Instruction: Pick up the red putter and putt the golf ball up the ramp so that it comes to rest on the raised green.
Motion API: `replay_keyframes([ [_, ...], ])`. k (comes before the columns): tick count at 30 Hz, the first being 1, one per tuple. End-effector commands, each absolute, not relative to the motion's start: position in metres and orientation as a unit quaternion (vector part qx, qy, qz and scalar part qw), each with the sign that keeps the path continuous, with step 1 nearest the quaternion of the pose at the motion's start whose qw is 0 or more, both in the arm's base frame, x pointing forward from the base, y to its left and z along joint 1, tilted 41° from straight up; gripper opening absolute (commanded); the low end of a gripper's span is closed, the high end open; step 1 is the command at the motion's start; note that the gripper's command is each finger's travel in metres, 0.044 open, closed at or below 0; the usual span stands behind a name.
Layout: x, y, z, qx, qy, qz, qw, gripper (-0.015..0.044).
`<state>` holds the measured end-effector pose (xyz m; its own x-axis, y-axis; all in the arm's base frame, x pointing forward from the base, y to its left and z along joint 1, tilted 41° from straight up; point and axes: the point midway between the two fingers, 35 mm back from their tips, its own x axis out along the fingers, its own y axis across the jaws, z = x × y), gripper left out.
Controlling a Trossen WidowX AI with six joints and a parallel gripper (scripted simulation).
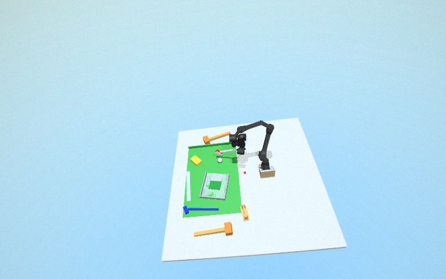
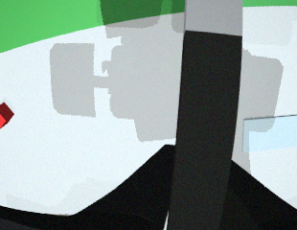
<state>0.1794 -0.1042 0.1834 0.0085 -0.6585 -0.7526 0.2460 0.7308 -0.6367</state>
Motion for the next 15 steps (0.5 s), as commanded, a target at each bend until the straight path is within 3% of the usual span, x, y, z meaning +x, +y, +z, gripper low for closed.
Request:
replay_keyframes([
  [1, 0.179, -0.108, 0.179, -0.168, 0.623, -0.328, 0.69, 0.0],
  [15, 0.179, -0.12, 0.167, -0.167, 0.623, -0.33, 0.689, 0.0],
])
